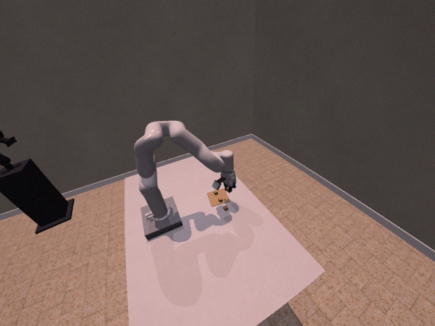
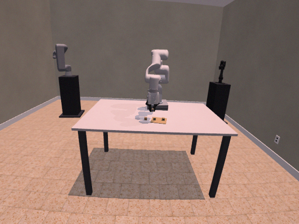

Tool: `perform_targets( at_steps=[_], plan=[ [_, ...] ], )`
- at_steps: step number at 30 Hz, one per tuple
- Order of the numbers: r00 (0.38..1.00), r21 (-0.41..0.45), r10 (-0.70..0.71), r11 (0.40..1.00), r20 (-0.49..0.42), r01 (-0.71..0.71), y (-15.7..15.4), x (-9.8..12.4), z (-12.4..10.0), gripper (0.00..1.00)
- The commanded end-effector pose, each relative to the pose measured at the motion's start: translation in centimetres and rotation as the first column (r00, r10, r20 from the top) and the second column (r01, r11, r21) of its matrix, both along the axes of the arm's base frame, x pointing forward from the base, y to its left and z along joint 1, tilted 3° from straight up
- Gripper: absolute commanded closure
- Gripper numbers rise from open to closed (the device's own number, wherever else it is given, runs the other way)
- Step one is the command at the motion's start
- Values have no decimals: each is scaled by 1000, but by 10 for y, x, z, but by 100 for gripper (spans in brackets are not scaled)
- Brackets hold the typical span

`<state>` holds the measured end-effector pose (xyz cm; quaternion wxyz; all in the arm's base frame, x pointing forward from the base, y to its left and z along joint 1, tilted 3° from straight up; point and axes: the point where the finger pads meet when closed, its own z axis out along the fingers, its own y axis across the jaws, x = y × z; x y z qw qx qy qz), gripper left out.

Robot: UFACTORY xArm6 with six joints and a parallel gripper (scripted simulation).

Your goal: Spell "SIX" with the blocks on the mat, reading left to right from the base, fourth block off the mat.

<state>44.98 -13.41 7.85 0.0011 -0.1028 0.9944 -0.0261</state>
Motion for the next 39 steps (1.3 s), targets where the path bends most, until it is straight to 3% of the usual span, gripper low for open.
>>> perform_targets(
  at_steps=[1,10,12,13,20,27,29,31,39],
  plan=[
    [990,4,139,990,1,-139,9,-3,2,79],
    [925,4,380,925,-11,-380,27,-11,1,79],
    [925,4,380,925,-11,-380,27,-11,1,79],
    [891,4,453,891,-15,-453,32,-14,1,79],
    [795,6,607,795,-23,-607,44,-21,0,79],
    [661,10,750,661,-32,-750,57,-28,-1,79],
    [661,10,750,661,-32,-750,57,-28,-1,79],
    [582,12,812,583,-36,-813,63,-32,-2,79],
    [399,19,916,400,-43,-916,76,-41,-3,79]
  ],
)
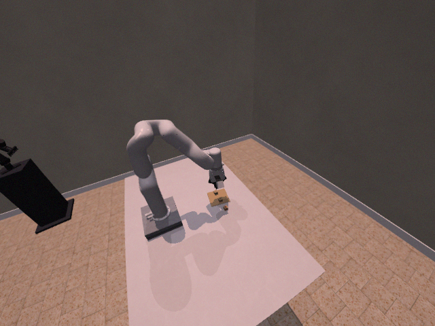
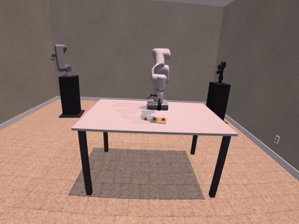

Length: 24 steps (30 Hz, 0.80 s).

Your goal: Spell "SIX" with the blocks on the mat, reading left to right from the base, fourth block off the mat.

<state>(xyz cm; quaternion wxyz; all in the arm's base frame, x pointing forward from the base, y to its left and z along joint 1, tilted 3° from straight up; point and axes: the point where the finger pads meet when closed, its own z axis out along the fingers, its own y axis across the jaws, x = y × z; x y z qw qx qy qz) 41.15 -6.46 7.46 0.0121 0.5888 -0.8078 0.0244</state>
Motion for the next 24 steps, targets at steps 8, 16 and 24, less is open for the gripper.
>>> perform_targets(
  at_steps=[8,16,24],
  plan=[
    [988,6,153,988,-1,-153,9,-5,1,79],
    [988,6,153,988,-1,-153,9,-5,1,79],
    [988,6,155,988,-1,-155,9,-5,0,79]
  ],
)
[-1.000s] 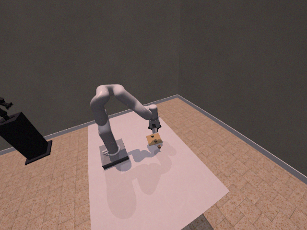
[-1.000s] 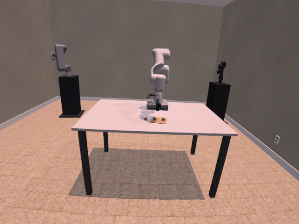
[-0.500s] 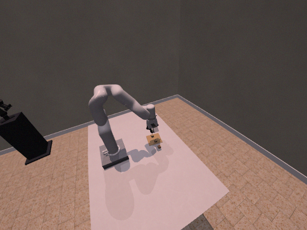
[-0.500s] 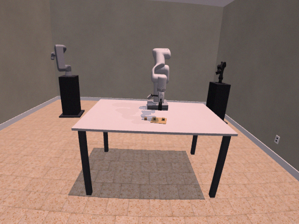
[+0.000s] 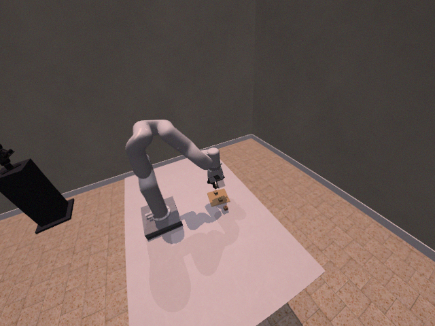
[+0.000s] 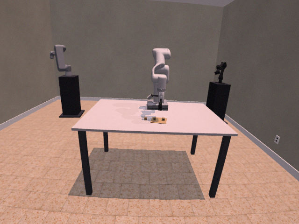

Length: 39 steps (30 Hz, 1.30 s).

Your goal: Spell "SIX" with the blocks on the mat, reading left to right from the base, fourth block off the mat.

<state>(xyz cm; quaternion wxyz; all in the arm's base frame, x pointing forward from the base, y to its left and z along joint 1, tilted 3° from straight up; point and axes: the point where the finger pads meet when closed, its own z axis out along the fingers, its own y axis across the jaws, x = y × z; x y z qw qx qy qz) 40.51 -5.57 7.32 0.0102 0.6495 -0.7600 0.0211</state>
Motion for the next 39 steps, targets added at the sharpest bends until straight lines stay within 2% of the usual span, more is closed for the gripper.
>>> perform_targets(
  at_steps=[1,7,15,17,26,39],
  plan=[
    [1000,0,3,1000,4,-3,0,1,0,79],
    [1000,0,9,1000,4,-9,-1,2,-14,79],
    [1000,0,9,1000,4,-9,-3,2,-51,79],
    [1000,0,9,1000,4,-9,-3,2,-51,79],
    [1000,0,9,1000,4,-9,-4,2,-87,79],
    [1000,0,9,1000,4,-9,-4,2,-94,79]
  ],
)
